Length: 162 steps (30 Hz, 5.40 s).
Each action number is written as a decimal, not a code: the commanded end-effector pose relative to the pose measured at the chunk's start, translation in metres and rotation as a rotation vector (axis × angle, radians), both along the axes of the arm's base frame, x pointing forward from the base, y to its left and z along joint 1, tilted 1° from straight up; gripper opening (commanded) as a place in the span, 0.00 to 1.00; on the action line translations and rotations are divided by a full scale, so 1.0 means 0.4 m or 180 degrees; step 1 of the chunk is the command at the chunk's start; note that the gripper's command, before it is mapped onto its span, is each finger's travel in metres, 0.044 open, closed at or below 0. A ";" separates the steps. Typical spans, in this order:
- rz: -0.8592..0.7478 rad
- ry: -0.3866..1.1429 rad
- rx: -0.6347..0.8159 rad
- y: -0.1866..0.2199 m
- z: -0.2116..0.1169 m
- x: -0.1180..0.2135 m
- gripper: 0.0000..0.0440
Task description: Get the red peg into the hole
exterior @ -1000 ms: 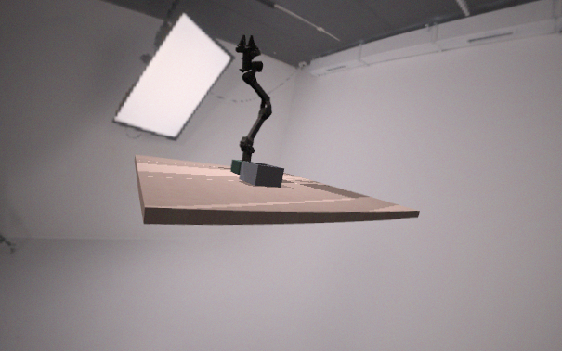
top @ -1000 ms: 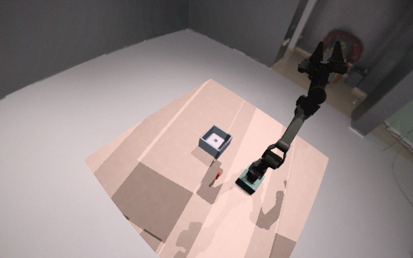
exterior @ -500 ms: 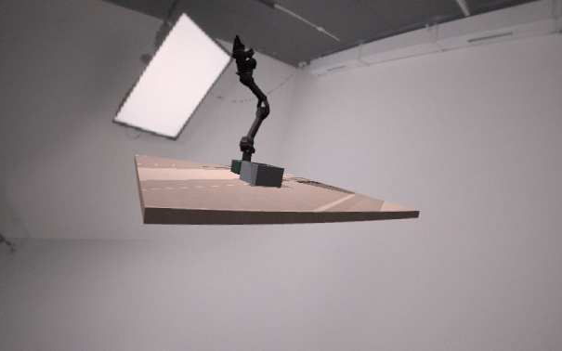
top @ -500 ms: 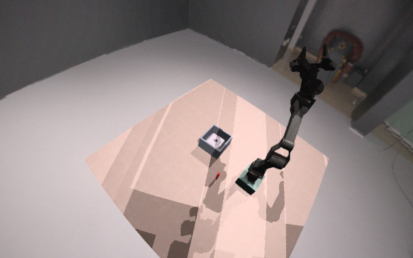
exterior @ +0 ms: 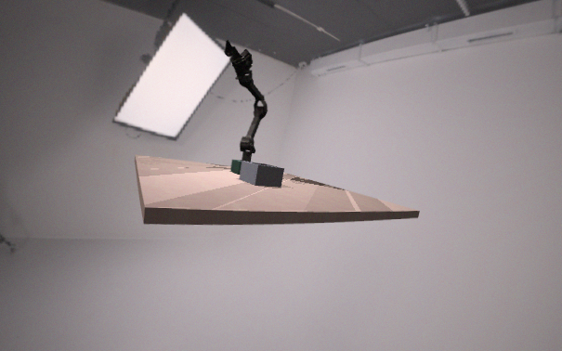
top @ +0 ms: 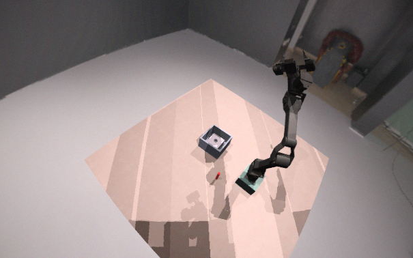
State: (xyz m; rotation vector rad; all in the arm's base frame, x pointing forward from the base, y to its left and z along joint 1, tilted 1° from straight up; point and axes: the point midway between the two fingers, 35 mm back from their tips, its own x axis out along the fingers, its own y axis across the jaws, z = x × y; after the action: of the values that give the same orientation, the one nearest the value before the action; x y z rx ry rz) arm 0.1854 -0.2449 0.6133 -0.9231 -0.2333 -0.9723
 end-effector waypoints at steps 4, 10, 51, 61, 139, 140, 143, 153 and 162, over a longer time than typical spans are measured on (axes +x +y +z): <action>0.0380 0.0055 0.0620 -0.009 -0.097 0.093 1.00; 0.0697 0.0134 0.1184 0.008 -0.188 0.174 1.00; 0.1058 0.1274 0.5243 0.526 -0.872 0.358 1.00; 0.0291 0.1598 0.5978 0.671 -1.024 0.247 1.00; -0.1586 0.1970 0.6612 0.916 -1.526 -0.014 0.00; -0.1544 0.1976 0.6592 0.914 -1.518 -0.010 0.00; -0.1416 0.1988 0.6535 0.908 -1.493 0.005 0.00; -0.1031 0.1966 0.6369 0.881 -1.397 0.072 0.00; -0.0829 0.1844 0.6286 0.844 -1.313 0.144 0.00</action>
State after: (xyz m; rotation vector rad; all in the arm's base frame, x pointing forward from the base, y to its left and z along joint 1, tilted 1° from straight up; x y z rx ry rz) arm 0.2334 0.0985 0.0769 0.6626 1.2333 -0.6635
